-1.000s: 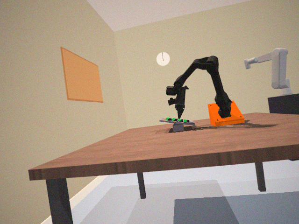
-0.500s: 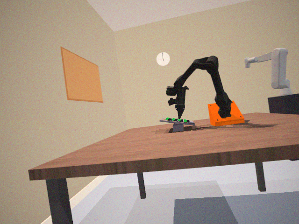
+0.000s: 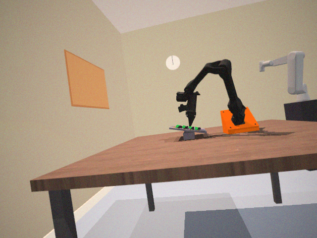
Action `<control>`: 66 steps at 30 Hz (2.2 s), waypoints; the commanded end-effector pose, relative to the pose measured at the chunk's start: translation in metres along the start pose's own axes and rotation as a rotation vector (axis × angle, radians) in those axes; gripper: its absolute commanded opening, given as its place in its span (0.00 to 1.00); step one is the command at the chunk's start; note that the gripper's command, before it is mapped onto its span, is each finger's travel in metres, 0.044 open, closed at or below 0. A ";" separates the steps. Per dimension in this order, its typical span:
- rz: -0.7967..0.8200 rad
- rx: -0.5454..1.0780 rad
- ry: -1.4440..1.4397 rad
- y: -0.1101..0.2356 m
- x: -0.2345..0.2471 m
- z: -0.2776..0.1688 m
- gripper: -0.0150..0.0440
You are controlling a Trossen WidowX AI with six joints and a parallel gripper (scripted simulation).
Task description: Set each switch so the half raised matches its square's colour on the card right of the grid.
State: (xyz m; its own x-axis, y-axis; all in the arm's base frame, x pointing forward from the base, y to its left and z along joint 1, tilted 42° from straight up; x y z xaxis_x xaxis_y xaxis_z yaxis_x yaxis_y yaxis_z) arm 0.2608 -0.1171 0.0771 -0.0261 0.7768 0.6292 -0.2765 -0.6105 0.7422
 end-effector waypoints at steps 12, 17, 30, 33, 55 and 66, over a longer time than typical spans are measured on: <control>0.004 0.000 -0.005 -0.003 0.000 -0.001 0.25; 0.004 0.000 -0.005 -0.004 0.000 -0.001 0.25; 0.004 0.000 -0.005 -0.005 0.000 0.000 0.25; 0.004 0.000 -0.005 -0.006 0.000 0.000 0.25; -0.002 -0.024 -0.006 0.059 0.000 -0.005 0.25; 0.000 -0.021 -0.009 0.057 0.054 -0.055 0.25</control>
State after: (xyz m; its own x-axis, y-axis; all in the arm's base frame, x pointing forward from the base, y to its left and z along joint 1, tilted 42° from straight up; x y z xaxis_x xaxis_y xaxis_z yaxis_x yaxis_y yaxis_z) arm 0.2015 -0.1118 0.1400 -0.0245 0.7793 0.6262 -0.3011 -0.6031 0.7387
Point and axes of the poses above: the point midway between the two fingers, 35 mm back from their tips, its own y axis back along the fingers, its own x axis across the jaws, z = x × y, the point moved 8 cm from there along y, back along the fingers, and after that the axes turned 10 degrees about y, right-handed, at the moved point
